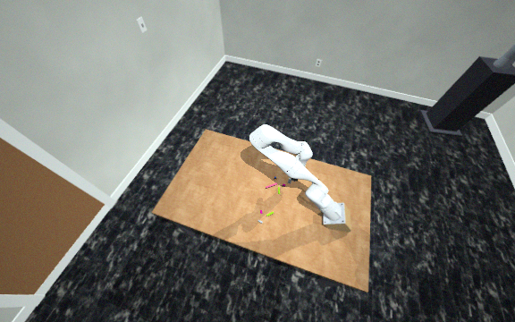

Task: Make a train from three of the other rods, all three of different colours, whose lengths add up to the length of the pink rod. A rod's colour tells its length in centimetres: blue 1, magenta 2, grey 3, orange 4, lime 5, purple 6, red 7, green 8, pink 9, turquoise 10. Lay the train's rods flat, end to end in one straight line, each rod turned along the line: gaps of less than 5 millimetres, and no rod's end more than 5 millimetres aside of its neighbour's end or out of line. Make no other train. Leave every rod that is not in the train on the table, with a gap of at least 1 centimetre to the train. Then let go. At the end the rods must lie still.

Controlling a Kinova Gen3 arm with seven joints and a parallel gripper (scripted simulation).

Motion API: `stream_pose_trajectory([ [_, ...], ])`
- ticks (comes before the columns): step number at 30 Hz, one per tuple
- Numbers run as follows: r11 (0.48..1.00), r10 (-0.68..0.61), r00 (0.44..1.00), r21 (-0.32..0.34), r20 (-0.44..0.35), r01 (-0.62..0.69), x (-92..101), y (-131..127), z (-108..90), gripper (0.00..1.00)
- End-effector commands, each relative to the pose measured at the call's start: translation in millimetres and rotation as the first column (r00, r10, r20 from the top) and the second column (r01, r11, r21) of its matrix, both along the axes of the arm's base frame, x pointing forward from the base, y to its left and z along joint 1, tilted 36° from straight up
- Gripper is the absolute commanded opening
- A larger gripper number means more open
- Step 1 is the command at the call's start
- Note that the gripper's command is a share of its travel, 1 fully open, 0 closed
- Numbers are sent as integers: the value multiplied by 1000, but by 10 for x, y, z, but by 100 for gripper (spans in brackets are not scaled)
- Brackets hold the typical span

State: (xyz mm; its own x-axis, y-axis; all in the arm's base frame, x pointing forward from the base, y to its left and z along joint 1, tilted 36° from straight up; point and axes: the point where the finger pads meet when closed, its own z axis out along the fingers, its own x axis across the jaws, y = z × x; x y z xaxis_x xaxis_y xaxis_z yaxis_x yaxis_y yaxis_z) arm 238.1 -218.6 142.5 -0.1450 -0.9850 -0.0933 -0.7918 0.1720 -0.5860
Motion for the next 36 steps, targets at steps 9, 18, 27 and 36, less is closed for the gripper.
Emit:
stream_pose_trajectory([
  [9, 1000, -1, 1000, -1, 1, 1, -1, -3, 3, 100],
  [18, 1000, -1, 1000, -1, 1, 1, -1, -3, 3, 100],
  [27, 1000, -22, 1000, 15, 0, 22, 11, -7, 10, 100],
  [36, 993, -95, 995, 70, -3, 95, 51, -22, 33, 100],
])
